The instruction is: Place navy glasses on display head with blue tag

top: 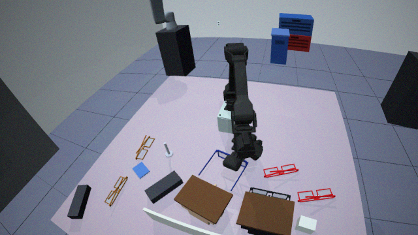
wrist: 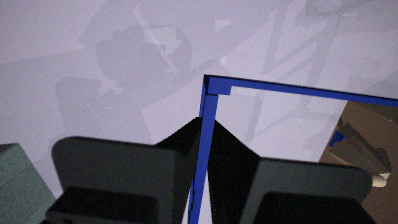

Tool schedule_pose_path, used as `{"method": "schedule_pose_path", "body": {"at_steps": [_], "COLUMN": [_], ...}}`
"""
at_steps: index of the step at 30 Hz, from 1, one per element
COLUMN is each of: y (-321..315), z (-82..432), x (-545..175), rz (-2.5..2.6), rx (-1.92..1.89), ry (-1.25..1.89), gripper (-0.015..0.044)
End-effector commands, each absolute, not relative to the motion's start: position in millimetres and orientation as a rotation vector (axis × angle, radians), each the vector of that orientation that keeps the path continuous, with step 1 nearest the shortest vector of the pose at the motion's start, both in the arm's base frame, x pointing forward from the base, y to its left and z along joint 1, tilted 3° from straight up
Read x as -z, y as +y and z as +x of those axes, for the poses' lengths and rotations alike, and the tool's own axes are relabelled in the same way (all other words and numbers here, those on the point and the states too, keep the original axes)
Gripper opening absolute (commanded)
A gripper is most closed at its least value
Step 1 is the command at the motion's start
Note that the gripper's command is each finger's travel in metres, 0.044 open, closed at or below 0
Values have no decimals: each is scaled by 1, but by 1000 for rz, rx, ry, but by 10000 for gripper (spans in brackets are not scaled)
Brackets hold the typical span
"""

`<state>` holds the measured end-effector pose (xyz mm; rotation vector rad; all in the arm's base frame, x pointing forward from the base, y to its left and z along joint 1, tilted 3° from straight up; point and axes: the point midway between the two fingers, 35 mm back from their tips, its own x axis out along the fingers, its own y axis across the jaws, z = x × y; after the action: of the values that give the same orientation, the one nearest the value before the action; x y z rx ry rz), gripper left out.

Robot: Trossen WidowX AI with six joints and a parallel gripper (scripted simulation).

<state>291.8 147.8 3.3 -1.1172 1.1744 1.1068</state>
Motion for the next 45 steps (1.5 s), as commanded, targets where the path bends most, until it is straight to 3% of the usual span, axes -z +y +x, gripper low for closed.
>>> {"method": "schedule_pose_path", "body": {"at_steps": [1, 45], "y": [148, 142], "z": [300, 359], "x": [-6, -6], "rz": [-1117, -1120], "rx": [-1107, -1103], "ry": [1165, 1162], "gripper": [0, 0]}}
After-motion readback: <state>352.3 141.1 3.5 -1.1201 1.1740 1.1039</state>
